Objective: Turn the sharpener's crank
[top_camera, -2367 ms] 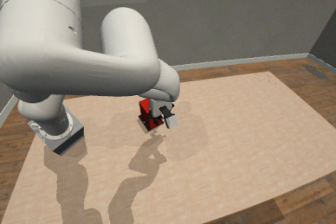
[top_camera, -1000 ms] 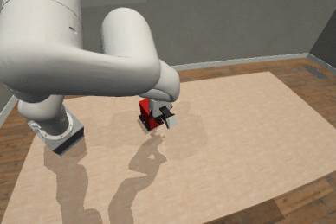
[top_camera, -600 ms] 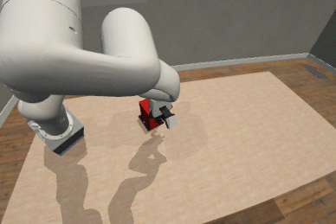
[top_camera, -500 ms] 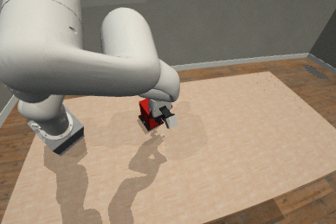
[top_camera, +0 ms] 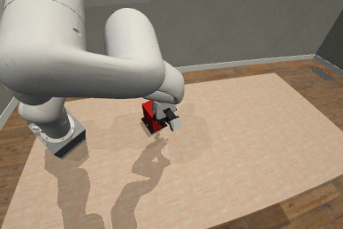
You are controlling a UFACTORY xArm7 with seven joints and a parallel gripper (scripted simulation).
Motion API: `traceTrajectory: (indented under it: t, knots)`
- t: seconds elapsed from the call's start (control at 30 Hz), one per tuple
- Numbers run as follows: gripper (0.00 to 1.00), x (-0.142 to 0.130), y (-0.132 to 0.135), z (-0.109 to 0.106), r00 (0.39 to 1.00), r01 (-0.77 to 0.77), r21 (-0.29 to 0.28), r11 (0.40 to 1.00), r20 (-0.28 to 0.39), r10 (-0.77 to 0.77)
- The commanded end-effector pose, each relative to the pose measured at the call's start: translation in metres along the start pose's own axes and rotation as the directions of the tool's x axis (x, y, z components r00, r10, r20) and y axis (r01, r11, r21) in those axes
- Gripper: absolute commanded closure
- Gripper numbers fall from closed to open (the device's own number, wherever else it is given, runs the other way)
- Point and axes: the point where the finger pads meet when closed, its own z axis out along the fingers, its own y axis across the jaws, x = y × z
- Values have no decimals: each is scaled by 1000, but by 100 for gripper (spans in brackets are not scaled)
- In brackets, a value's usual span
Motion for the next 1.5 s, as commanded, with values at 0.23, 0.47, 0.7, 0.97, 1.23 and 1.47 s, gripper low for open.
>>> traceTrajectory:
  t: [0.23, 0.47, 0.7, 0.97, 1.23, 1.47]
  knots:
    - [100, 0, -13, 1, 1000, 0, 4, 1000, 0, 0]
    - [100, 0, -26, 6, 1000, 0, 4, 1000, 0, 0]
    - [100, 0, -39, 16, 1000, 0, 4, 1000, 0, 0]
    - [100, 0, -46, 26, 1000, 0, 4, 1000, 0, 0]
    - [100, 0, -51, 39, 1000, 0, 4, 1000, 0, 0]
    - [100, 0, -53, 45, 1000, 0, 4, 1000, 0, 0]
